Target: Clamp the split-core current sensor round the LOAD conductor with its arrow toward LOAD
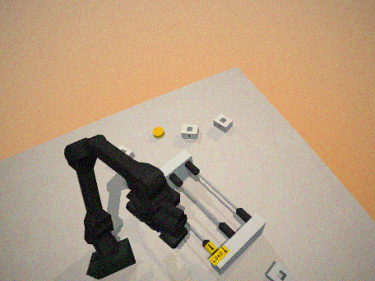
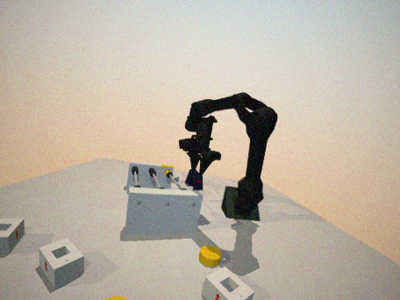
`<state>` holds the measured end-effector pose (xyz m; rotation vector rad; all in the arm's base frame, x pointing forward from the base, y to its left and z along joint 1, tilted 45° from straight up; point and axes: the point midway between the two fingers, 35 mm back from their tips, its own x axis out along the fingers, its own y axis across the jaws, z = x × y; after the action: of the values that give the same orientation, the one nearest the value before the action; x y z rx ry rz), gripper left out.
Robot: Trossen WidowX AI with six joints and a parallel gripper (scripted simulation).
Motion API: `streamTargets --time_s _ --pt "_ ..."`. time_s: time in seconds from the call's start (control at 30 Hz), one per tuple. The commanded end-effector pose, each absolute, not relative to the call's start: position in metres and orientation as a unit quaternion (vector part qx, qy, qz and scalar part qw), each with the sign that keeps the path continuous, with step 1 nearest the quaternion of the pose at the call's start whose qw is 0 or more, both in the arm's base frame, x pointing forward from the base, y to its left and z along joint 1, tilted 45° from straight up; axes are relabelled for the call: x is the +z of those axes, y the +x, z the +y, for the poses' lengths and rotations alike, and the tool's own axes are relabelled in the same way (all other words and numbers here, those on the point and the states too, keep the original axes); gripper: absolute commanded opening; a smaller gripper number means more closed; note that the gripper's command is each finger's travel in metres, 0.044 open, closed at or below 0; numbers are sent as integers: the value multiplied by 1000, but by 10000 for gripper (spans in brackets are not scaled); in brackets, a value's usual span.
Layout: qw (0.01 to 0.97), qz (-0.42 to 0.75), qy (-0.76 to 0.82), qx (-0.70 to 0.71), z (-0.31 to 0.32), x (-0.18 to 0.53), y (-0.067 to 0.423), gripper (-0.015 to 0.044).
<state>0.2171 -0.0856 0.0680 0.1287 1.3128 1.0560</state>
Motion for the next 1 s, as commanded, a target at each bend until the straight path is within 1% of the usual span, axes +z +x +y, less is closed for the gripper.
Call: streamTargets --time_s 0.0,0.17,0.5,0.97 --pt "665 580 54 468 -93 76 217 0" --pt "665 596 88 440 -94 77 217 0" --pt "652 648 222 324 -97 80 218 0" --pt "587 683 406 154 -101 84 218 0"
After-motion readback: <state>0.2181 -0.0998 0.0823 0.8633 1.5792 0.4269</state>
